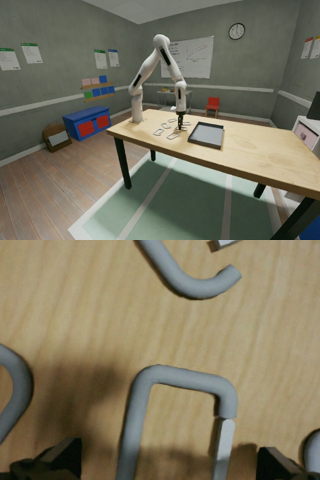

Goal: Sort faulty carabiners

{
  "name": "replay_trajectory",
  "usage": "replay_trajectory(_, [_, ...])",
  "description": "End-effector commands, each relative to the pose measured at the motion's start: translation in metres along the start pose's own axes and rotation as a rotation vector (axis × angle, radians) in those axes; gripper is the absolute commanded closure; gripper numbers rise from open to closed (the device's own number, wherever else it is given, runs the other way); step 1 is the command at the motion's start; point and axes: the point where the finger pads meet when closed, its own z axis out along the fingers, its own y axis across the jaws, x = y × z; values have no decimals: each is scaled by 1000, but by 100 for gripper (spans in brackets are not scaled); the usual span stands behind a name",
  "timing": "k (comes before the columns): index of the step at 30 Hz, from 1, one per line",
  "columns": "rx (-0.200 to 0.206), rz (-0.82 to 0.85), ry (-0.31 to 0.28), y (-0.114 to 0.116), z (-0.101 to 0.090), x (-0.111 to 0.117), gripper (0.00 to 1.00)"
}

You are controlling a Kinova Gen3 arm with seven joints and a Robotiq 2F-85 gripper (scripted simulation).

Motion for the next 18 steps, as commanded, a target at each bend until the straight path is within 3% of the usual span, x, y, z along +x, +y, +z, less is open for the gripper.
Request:
replay_trajectory(1, [0,0,-2,0,-1,-1,0])
replay_trajectory(2, [0,0,-2,0,-1,-1,0])
replay_trajectory(3, [-2,4,34,-2,-71,2,0])
replay_trajectory(9, [-2,4,34,-2,-82,2,0])
replay_trajectory(18, [-2,4,34,-2,-82,2,0])
